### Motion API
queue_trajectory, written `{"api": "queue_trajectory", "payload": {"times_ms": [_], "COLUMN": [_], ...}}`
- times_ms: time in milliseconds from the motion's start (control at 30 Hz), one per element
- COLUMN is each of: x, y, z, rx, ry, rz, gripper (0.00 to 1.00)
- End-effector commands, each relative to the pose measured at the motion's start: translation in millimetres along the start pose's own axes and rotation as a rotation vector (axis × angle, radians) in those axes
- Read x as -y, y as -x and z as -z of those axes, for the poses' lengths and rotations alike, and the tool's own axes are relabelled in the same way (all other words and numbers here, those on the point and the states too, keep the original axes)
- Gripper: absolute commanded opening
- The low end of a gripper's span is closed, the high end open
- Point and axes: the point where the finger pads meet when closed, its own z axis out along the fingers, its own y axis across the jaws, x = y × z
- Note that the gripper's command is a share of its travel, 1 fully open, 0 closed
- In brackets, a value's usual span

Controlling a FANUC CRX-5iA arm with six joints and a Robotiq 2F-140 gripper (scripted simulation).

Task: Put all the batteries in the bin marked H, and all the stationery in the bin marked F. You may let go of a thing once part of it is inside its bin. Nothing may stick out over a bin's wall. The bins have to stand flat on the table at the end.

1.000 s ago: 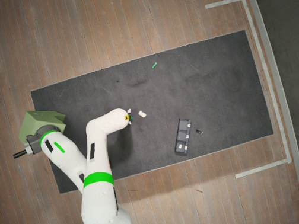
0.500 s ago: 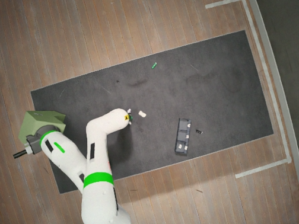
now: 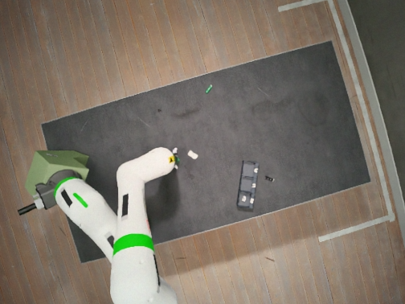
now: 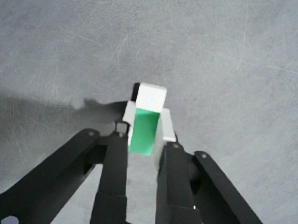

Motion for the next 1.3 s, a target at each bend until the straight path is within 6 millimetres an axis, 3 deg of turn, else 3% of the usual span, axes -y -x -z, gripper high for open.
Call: {"api": "queue_trajectory", "payload": {"times_ms": [0,633,1267], "x": [-0.1,-0.1,-0.1], "y": [-0.1,-0.1,-0.1], "z": [3.4,60.0,64.0], "rx": [0.0,0.0,0.0], "ry": [0.0,0.0,0.0], "rz": [0.0,0.0,0.0], "gripper": [0.2,0.2,0.2]}}
